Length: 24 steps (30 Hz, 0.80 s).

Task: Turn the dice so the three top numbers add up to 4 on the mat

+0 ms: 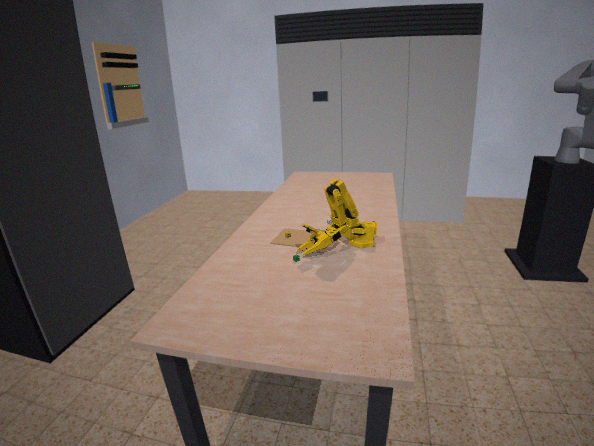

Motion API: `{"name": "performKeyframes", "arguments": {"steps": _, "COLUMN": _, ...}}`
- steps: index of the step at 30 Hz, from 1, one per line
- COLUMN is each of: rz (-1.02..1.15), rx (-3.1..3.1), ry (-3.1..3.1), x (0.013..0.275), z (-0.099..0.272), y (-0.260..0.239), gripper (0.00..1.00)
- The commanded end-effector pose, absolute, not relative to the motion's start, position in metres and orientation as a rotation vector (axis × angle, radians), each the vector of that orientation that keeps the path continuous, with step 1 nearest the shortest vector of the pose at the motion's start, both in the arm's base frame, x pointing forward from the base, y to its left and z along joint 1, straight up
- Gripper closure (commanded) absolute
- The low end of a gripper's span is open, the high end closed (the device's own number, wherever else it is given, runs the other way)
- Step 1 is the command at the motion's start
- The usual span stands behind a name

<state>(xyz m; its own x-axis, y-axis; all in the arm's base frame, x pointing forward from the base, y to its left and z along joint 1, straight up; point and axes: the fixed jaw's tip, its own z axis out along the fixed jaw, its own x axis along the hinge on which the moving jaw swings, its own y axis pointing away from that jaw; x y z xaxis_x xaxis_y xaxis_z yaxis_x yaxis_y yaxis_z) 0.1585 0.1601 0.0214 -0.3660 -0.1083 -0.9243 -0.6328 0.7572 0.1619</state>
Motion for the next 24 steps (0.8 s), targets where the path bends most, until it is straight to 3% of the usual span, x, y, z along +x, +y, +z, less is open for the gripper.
{"name": "performKeyframes", "arguments": {"steps": 1, "rz": 0.723, "rx": -0.449, "ry": 1.877, "x": 0.146, "z": 0.041, "y": 0.15, "gripper": 0.73}}
{"name": "performKeyframes", "arguments": {"steps": 24, "rz": 0.699, "rx": -0.473, "ry": 1.912, "x": 0.153, "z": 0.031, "y": 0.158, "gripper": 0.73}}
